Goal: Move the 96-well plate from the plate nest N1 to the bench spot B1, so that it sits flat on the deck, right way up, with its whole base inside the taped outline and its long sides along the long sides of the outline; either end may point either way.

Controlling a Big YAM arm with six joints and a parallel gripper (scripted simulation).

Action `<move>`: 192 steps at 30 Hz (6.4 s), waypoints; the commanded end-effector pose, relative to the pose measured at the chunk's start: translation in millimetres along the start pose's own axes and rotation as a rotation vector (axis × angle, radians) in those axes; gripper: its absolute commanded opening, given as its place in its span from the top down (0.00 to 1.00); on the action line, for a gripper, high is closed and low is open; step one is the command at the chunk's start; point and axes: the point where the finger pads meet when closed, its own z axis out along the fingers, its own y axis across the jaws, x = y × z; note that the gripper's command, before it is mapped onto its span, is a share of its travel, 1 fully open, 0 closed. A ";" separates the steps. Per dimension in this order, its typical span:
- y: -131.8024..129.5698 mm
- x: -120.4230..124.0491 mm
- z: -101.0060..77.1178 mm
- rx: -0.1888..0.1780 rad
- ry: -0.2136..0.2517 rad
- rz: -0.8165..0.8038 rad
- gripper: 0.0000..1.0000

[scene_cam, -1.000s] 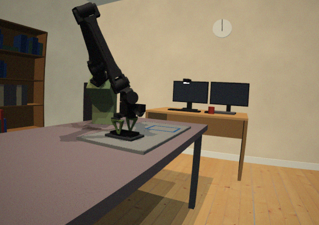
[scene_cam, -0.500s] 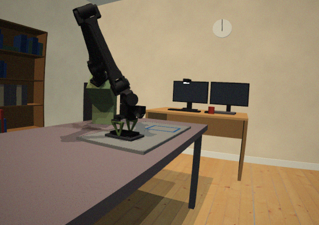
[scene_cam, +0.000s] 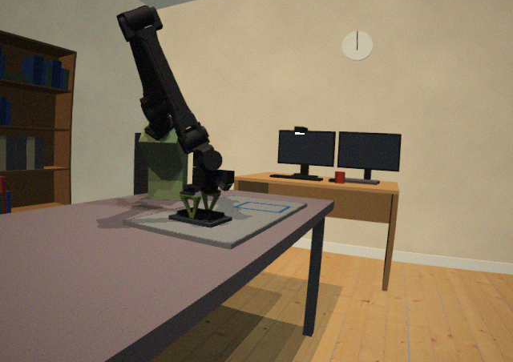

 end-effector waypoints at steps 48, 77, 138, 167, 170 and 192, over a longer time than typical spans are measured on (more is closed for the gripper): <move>-1.6 -10.0 -43.3 0.002 -0.029 0.009 1.00; -0.9 -7.5 -88.0 0.001 -0.027 0.009 1.00; 117.1 -31.8 -81.3 -0.002 -0.032 -0.067 1.00; 198.6 -45.4 -83.5 -0.006 -0.032 -0.070 1.00; 212.4 -41.5 -79.9 -0.006 -0.018 -0.086 1.00; 279.7 -52.4 -79.3 -0.007 -0.021 -0.086 1.00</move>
